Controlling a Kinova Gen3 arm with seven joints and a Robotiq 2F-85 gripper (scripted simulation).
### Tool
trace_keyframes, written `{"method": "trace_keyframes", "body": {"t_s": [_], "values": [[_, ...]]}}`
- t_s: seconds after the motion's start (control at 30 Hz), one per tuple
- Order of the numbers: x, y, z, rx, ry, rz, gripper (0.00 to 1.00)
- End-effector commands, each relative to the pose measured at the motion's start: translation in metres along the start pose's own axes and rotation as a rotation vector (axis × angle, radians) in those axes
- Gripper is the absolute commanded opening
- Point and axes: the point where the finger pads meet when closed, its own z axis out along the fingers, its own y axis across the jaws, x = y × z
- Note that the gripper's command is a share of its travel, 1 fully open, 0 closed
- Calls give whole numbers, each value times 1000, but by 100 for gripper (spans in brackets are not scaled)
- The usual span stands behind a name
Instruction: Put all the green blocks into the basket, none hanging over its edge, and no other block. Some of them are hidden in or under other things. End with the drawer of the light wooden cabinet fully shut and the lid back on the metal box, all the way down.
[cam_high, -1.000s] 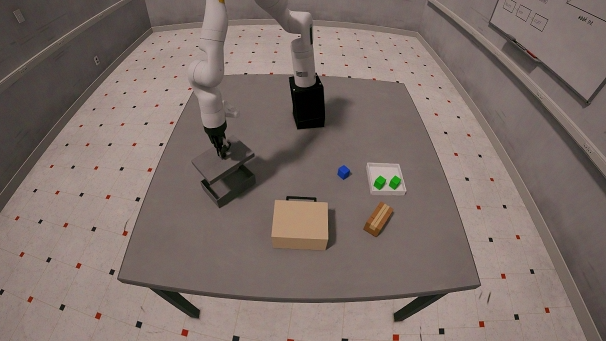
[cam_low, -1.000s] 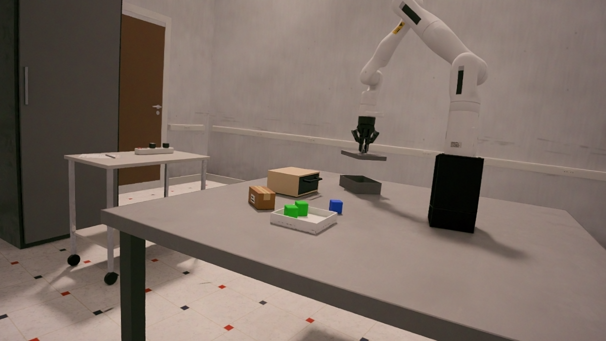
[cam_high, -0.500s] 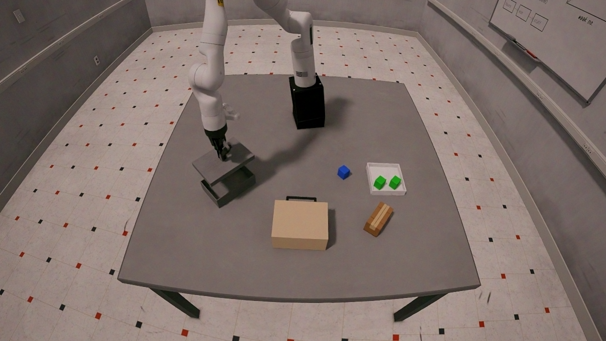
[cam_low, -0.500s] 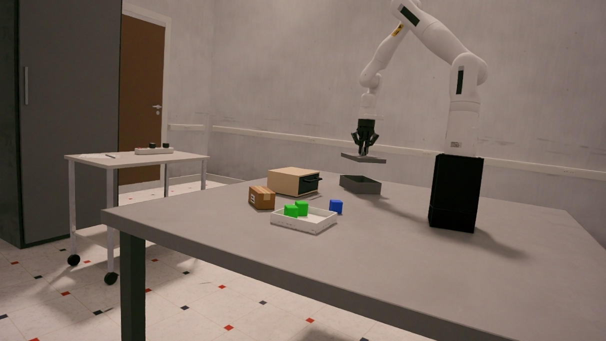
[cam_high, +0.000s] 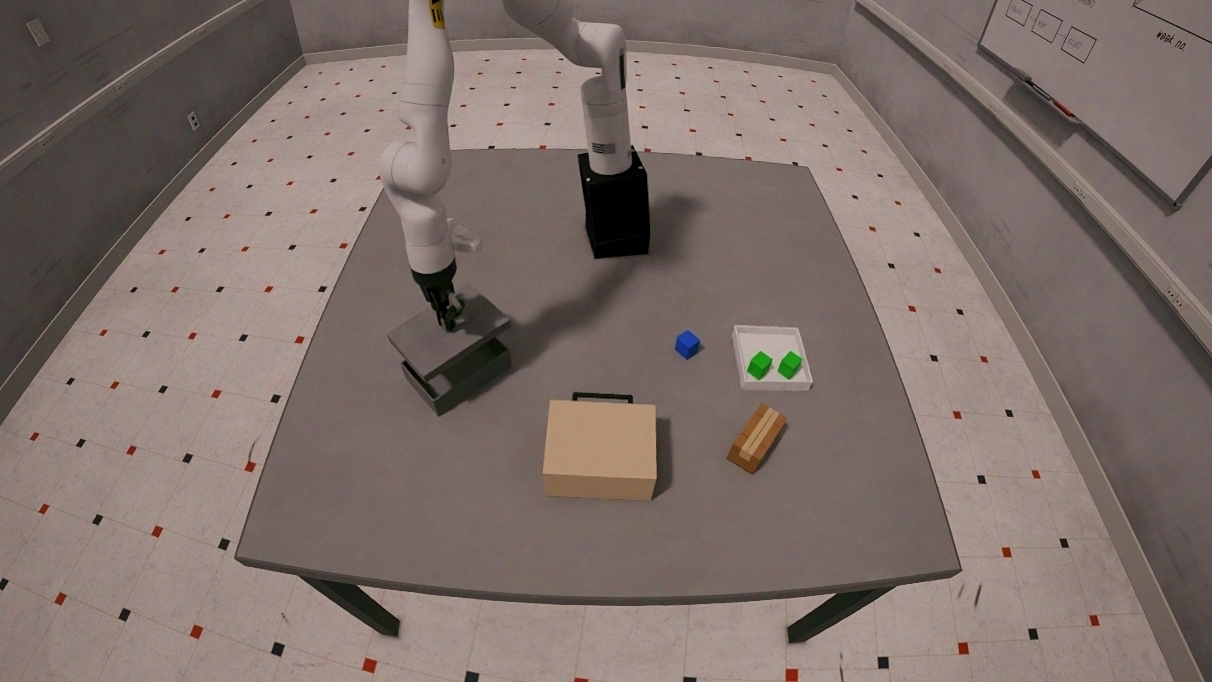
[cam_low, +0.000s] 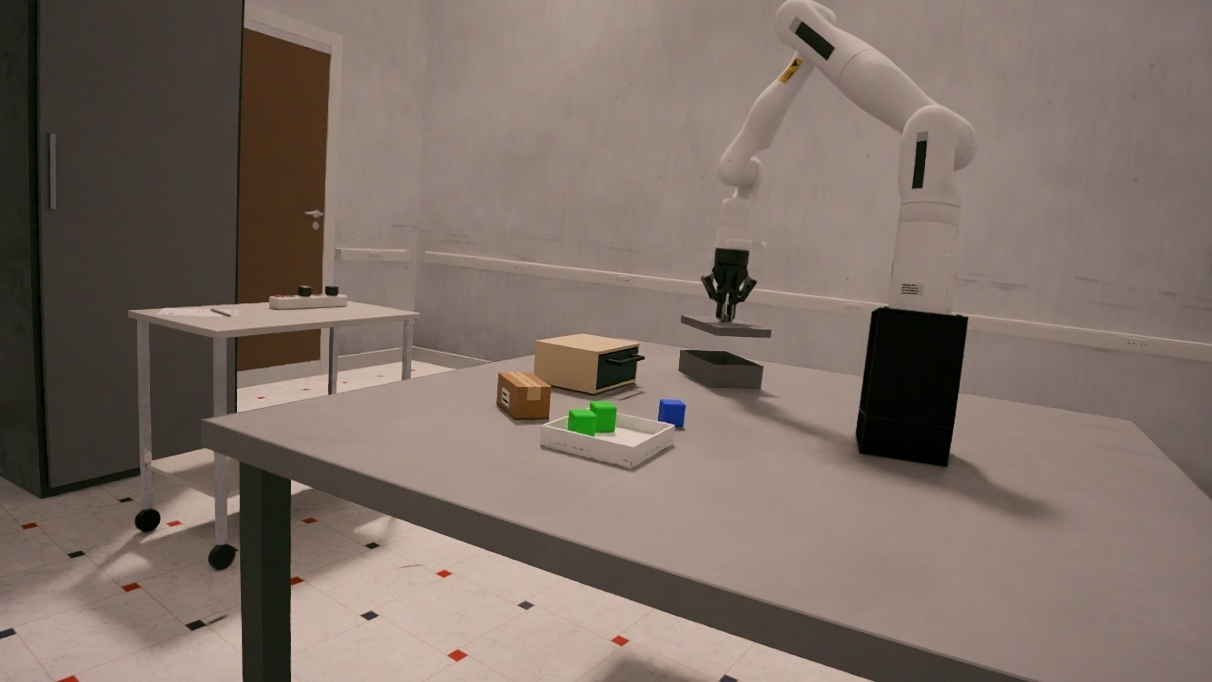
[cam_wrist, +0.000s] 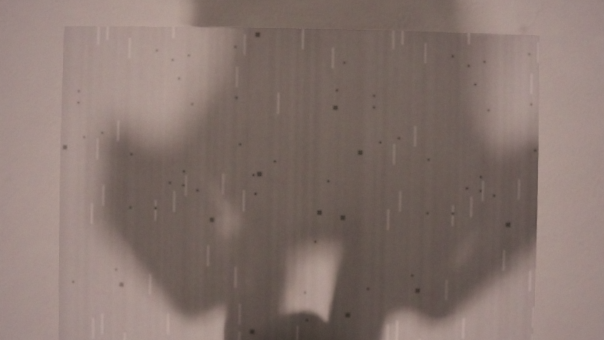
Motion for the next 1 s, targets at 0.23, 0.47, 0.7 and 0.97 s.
{"method": "trace_keyframes", "body": {"t_s": [0.23,0.47,0.7,0.97], "values": [[-1,0,17,-1,-2,0,10],[-1,0,26,-1,-2,0,10],[-1,0,30,-1,-2,0,10],[-1,0,31,-1,-2,0,10]]}}
